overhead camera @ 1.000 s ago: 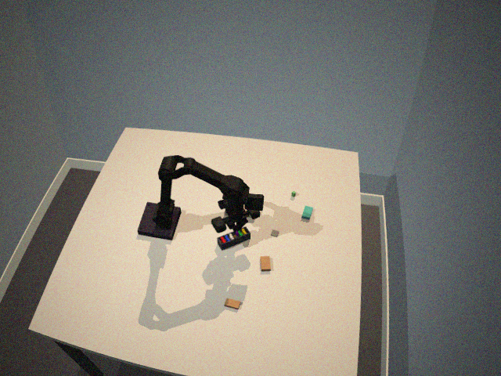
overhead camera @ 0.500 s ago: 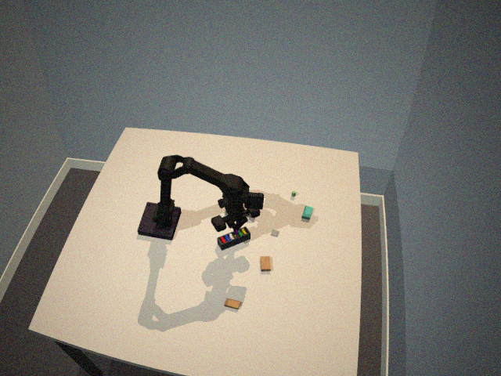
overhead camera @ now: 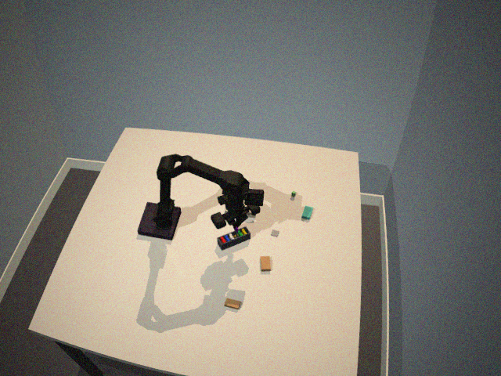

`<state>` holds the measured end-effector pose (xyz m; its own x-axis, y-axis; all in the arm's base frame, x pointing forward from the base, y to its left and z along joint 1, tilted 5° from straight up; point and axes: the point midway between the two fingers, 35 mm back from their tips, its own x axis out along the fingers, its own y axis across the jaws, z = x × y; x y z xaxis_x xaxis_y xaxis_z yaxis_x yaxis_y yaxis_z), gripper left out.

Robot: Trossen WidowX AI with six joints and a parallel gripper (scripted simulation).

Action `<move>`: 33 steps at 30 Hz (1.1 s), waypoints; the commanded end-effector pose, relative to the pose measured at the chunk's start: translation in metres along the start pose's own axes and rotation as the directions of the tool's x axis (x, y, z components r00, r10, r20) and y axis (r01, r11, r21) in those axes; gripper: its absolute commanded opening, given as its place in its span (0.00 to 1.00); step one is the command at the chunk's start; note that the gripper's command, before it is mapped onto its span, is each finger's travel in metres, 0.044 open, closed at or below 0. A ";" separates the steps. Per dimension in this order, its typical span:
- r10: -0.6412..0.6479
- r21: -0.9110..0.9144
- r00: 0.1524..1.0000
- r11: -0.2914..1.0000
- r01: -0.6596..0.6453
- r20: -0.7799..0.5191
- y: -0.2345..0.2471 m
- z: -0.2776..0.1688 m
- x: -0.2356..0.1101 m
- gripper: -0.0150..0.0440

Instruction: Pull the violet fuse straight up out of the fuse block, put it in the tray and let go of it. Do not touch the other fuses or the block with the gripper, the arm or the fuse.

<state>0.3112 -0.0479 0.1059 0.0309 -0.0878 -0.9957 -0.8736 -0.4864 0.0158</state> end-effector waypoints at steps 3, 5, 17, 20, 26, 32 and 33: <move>-0.002 0.005 1.000 1.000 0.002 0.002 0.000 0.000 -0.007 0.25; -0.003 0.005 1.000 1.000 0.003 0.003 -0.003 0.003 -0.007 0.25; -0.008 0.005 1.000 1.000 0.008 0.009 -0.051 0.051 -0.009 0.25; -0.009 0.005 1.000 1.000 0.009 0.011 -0.061 0.065 -0.009 0.25; -0.010 0.006 1.000 1.000 0.010 0.013 -0.081 0.096 -0.009 0.25; -0.011 0.006 1.000 1.000 0.011 0.015 -0.097 0.129 -0.010 0.25; -0.011 0.006 1.000 1.000 0.011 0.015 -0.099 0.135 -0.010 0.25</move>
<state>0.3343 0.0954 0.1034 0.0359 -0.0731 -0.9967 -0.8744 -0.4852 0.0041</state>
